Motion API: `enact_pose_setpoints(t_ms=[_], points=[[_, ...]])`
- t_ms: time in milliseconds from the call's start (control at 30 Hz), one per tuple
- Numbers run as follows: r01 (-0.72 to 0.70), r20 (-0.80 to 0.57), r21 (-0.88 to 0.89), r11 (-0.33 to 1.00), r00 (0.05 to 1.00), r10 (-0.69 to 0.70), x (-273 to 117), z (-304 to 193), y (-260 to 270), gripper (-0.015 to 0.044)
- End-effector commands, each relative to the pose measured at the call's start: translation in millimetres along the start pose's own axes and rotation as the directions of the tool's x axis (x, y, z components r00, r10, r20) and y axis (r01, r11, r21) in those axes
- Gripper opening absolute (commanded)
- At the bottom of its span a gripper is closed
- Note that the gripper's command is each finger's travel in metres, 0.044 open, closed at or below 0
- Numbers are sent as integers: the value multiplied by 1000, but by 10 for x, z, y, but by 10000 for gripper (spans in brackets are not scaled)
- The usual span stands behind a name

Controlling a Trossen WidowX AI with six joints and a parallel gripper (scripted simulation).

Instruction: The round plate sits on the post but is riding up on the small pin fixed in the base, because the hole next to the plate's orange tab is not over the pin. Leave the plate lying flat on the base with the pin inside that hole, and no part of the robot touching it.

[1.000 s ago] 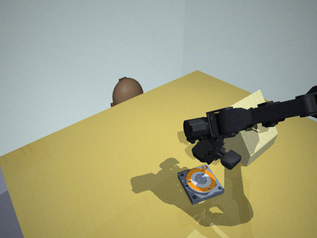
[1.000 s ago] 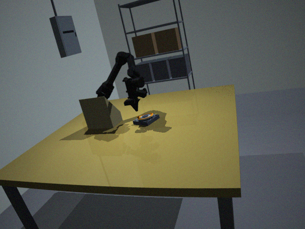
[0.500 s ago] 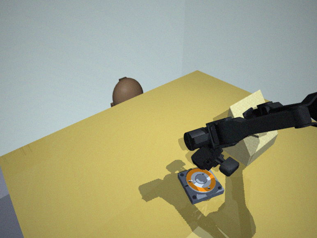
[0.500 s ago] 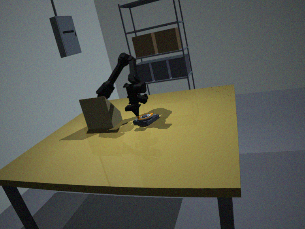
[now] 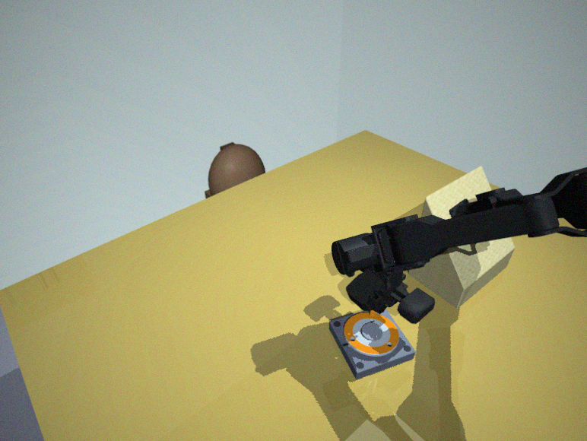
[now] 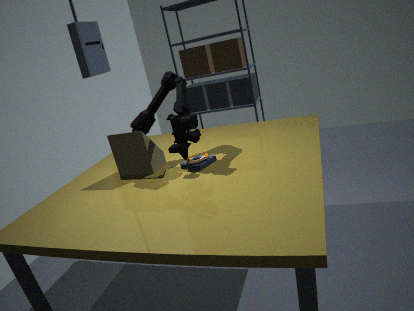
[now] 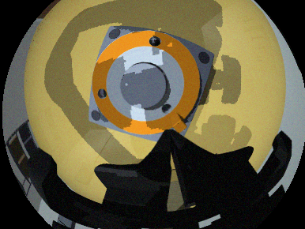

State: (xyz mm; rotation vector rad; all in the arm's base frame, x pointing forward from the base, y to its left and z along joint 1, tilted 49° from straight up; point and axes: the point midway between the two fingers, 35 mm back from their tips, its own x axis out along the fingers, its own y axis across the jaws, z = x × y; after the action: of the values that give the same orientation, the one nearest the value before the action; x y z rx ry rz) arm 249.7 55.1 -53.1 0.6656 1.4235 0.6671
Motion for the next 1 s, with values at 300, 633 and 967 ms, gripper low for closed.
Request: enact_pose_setpoints(t_ms=[300, 633, 967], points=[[8, 9, -13, 1000, 1000, -8, -20, 125, -139, 0], [8, 9, -14, 1000, 1000, -8, -25, 211, -212, 0], [9, 9, -14, 1000, 1000, -8, -31, 285, -248, 0]])
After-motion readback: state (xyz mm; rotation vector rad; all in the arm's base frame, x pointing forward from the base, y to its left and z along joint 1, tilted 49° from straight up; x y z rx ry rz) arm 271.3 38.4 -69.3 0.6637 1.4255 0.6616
